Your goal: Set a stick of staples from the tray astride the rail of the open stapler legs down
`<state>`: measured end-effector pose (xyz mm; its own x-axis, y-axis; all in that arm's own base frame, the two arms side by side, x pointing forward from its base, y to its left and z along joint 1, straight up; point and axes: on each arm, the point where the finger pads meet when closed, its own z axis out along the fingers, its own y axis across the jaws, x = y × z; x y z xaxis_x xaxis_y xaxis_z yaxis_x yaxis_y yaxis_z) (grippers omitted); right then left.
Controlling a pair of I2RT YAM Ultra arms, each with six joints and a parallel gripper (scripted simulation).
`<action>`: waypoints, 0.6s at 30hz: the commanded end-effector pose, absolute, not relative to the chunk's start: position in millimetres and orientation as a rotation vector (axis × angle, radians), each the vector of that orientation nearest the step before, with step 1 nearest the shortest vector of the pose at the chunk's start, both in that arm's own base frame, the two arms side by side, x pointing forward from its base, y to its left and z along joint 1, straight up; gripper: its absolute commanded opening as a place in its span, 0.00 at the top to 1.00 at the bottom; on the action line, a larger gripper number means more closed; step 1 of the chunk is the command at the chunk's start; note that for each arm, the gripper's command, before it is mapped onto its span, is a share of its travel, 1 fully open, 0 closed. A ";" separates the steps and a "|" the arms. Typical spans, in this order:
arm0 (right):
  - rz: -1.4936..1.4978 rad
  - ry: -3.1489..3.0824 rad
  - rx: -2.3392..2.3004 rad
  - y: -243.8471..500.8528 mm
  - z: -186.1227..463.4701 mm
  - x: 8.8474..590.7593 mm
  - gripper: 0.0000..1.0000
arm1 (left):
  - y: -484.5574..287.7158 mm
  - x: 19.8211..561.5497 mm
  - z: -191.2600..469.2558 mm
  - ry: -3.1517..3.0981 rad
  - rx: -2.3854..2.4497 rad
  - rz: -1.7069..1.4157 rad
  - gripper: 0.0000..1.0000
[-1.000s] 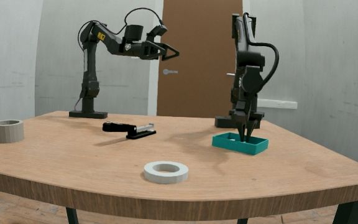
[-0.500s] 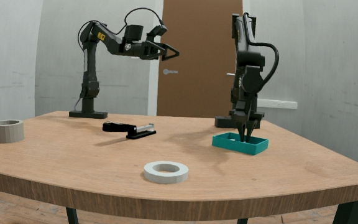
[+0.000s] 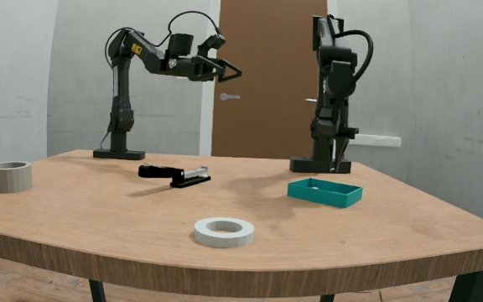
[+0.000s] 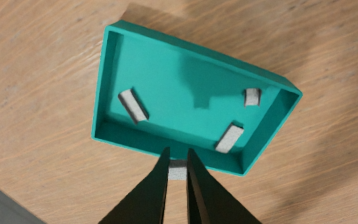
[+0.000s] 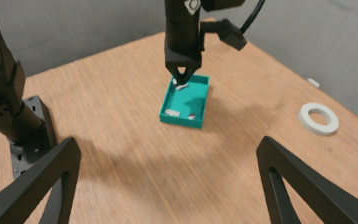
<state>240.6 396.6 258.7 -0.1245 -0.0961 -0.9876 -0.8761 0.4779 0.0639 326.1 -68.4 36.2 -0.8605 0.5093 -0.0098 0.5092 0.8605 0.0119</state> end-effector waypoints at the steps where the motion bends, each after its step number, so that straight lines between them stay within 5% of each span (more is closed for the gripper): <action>1: 0.827 1.623 -0.904 386.9 252.3 235.5 0.00 | -66.7 325.7 48.3 3.016 0.824 0.001 0.94; 18: 0.691 1.873 -0.917 213.0 307.2 174.2 0.00 | -67.2 328.2 48.4 3.006 0.821 0.002 0.94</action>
